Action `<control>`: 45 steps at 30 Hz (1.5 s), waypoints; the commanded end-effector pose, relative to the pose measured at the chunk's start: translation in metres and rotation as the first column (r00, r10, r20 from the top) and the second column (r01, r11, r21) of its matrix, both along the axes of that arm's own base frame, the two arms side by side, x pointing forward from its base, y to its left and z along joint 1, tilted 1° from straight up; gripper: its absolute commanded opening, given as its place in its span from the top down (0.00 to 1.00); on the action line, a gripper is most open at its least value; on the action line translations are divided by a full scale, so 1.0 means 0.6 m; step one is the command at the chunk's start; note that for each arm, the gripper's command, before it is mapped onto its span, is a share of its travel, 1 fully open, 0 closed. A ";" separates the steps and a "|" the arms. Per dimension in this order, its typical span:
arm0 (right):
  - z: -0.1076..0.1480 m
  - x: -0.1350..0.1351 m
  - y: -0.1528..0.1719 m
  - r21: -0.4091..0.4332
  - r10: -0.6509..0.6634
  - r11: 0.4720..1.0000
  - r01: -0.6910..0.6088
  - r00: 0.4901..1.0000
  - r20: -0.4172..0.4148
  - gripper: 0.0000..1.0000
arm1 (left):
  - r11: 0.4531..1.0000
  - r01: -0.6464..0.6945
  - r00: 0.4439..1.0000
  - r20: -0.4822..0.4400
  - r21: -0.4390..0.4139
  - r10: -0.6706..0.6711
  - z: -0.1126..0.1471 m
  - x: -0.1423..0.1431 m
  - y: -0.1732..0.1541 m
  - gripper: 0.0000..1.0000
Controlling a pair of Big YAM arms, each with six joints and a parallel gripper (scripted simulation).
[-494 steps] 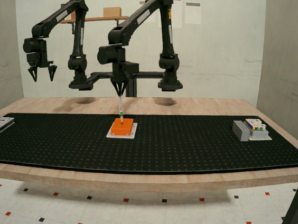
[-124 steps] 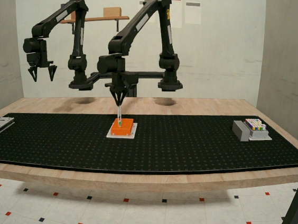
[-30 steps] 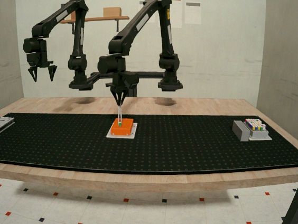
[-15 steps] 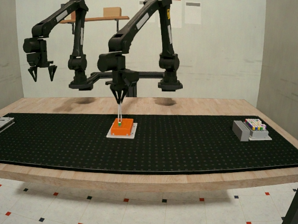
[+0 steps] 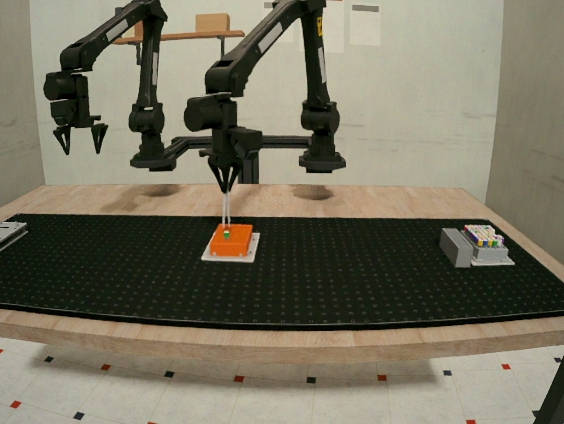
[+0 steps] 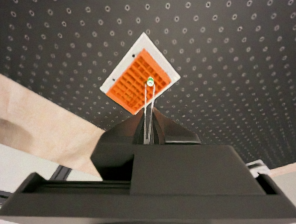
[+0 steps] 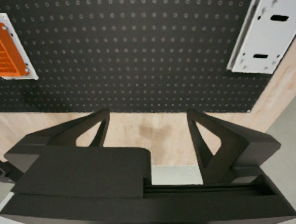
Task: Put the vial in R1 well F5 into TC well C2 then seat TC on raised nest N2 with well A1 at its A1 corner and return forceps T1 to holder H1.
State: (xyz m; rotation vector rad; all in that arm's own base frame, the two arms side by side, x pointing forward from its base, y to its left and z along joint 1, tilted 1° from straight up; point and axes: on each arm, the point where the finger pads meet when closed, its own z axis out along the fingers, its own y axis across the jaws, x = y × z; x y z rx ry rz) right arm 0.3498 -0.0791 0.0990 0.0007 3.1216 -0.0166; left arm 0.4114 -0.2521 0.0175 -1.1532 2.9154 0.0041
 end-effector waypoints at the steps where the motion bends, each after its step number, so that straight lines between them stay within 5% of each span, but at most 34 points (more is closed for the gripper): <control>1: 0.001 0.001 0.000 0.004 0.008 1.000 -0.008 1.000 -0.014 0.00 | 0.999 0.006 0.998 0.069 -0.045 -0.003 0.063 0.031 -0.035 0.89; 45: 0.001 0.001 0.000 0.004 0.008 1.000 -0.008 1.000 -0.014 0.00 | 0.999 0.007 0.997 0.075 -0.050 -0.003 0.080 0.032 -0.036 0.89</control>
